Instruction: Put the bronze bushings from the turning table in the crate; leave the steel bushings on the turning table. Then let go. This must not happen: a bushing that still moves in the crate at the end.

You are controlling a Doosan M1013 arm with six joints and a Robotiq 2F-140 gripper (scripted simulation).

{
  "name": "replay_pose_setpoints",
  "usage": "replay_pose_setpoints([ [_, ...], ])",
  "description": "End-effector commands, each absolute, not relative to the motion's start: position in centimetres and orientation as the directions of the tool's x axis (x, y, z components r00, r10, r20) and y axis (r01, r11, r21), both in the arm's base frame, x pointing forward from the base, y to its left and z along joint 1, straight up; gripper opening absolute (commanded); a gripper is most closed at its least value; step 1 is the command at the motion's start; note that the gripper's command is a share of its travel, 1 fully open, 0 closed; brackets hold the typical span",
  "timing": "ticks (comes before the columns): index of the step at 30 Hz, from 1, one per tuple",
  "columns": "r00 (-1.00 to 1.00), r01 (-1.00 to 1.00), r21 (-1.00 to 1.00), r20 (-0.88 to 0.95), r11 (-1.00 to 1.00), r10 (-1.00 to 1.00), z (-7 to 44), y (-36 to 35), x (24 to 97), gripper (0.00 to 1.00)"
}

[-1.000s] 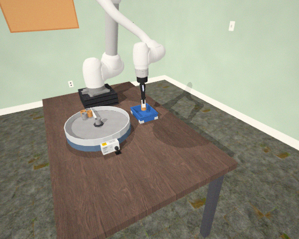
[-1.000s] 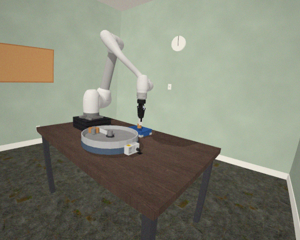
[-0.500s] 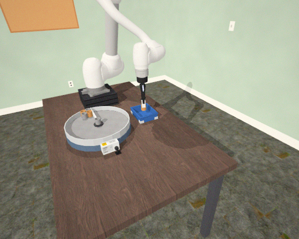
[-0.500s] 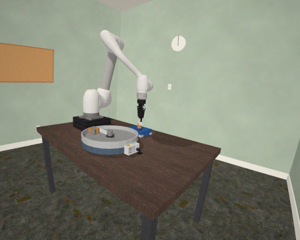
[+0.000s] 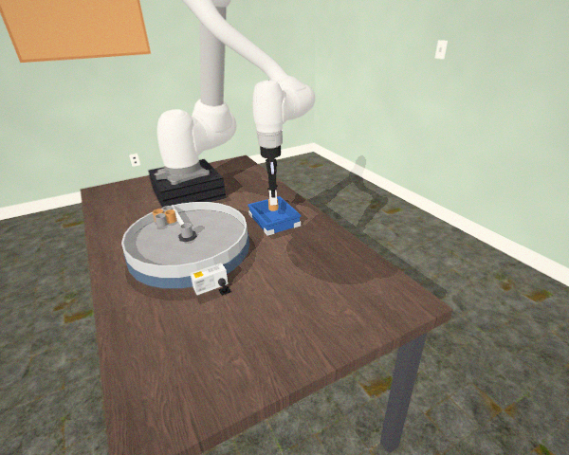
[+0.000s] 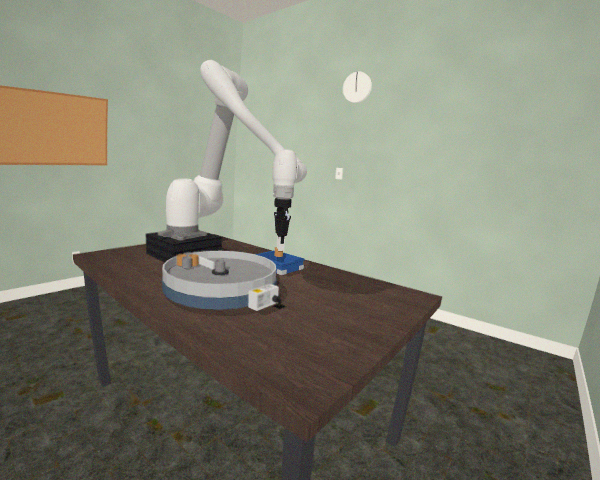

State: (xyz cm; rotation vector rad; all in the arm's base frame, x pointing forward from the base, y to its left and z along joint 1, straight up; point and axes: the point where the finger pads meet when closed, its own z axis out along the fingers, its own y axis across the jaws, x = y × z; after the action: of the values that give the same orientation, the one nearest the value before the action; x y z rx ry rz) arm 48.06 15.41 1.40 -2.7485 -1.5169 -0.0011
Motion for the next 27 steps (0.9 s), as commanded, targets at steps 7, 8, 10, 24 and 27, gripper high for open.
replay_pose_setpoints([
  [7,0.533,0.846,-0.002,0.002,-0.533,0.846,1.4,15.4,48.1,0.0],
  [8,0.533,0.846,-0.002,0.002,-0.533,0.846,1.4,15.4,48.1,0.0],
  [10,0.533,0.846,-0.002,0.002,-0.533,0.846,1.3,15.4,48.1,0.0],
  [24,0.533,0.846,-0.002,0.002,-0.533,0.846,-0.2,15.4,48.1,0.0],
  [27,0.533,0.846,-0.002,0.002,-0.533,0.846,-0.7,15.4,48.1,0.0],
])
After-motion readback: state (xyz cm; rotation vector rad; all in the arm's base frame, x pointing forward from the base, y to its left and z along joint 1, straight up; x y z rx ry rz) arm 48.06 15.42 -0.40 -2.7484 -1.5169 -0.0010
